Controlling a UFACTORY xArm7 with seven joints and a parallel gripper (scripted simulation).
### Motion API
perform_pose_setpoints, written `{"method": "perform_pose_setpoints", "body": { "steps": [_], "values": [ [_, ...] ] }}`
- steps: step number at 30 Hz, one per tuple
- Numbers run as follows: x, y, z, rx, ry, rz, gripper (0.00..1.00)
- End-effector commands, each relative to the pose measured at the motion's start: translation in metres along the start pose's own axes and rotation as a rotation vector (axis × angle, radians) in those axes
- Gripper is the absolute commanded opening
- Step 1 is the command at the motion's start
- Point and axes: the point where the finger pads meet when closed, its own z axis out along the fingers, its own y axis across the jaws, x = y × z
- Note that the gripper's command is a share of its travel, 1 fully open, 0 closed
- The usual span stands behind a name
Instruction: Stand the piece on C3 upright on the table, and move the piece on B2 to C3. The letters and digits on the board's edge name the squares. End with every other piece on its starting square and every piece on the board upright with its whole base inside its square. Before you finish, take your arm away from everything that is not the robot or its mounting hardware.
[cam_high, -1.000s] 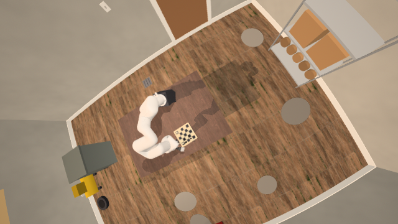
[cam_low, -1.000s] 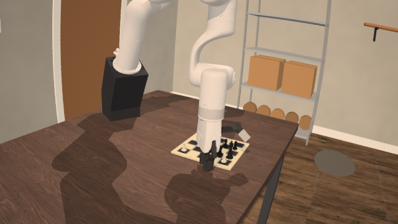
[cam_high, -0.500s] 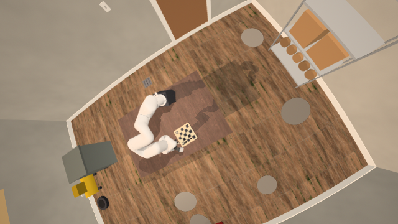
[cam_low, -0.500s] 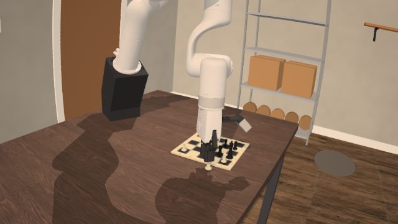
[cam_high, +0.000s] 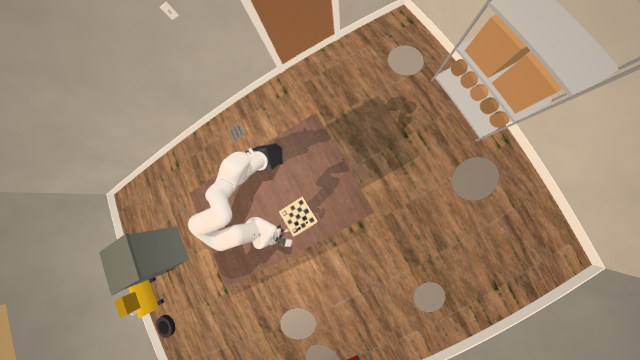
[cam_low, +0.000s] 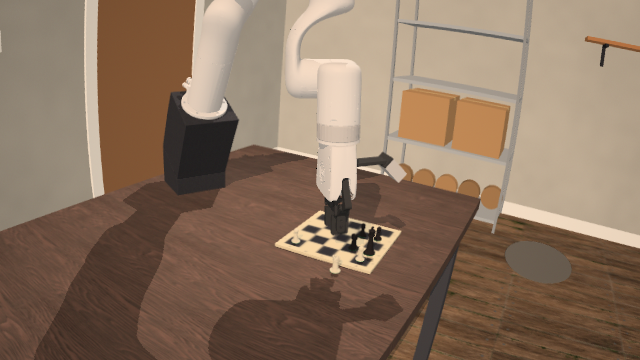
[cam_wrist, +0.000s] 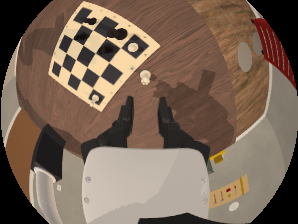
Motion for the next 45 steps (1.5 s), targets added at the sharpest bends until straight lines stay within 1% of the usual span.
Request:
{"method": "perform_pose_setpoints", "body": {
  "steps": [1, 2, 23, 27, 30, 32, 35, 40, 45],
  "values": [
    [0.001, 0.002, -0.005, 0.019, -0.054, 0.001, 0.37],
    [0.001, 0.002, -0.005, 0.019, -0.054, 0.001, 1.00],
    [0.001, 0.001, -0.005, 0.019, -0.054, 0.002, 1.00],
    [0.009, -0.005, -0.004, 0.023, -0.054, 0.023, 1.00],
    [0.023, -0.018, -0.002, 0.029, -0.055, 0.064, 1.00],
    [0.023, -0.018, -0.002, 0.029, -0.055, 0.064, 1.00],
    [0.042, -0.037, -0.001, 0.034, -0.058, 0.125, 1.00],
    [0.075, -0.077, 0.001, 0.033, -0.065, 0.247, 1.00],
    [0.100, -0.111, 0.001, 0.020, -0.063, 0.354, 1.00]
  ]
}}
